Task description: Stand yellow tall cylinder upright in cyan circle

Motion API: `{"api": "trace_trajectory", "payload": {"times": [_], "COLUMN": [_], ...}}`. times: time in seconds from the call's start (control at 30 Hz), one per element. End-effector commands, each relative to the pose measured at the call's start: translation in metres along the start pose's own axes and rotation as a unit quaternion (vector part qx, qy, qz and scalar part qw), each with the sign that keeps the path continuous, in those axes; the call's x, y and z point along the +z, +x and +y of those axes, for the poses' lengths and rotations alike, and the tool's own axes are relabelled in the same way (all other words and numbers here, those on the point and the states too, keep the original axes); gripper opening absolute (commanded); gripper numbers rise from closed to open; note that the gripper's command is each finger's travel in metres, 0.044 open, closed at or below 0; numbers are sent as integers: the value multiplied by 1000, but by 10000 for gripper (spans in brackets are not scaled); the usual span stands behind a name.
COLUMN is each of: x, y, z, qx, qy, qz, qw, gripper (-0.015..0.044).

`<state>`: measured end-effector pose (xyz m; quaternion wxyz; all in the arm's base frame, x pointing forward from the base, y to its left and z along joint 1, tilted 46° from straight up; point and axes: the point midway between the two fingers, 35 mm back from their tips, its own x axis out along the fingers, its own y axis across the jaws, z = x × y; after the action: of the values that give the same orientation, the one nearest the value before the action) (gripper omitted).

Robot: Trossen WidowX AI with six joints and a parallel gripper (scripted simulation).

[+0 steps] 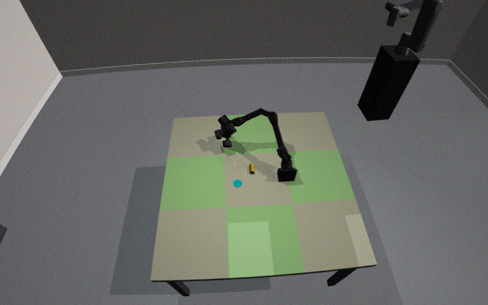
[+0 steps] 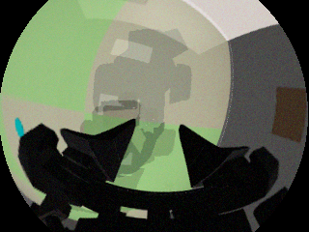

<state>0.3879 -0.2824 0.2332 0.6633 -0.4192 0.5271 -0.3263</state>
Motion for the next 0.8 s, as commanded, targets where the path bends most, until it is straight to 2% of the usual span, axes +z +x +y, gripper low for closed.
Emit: {"api": "trace_trajectory", "payload": {"times": [0.0, 0.37, 0.77], "x": [9, 12, -26], "y": [-19, -80, -148], "z": [32, 132, 211], "qx": [35, 133, 200], "qy": [-48, -225, -421], "qz": [-13, -35, -38], "qw": [998, 965, 884], "gripper": [309, 309, 309]}}
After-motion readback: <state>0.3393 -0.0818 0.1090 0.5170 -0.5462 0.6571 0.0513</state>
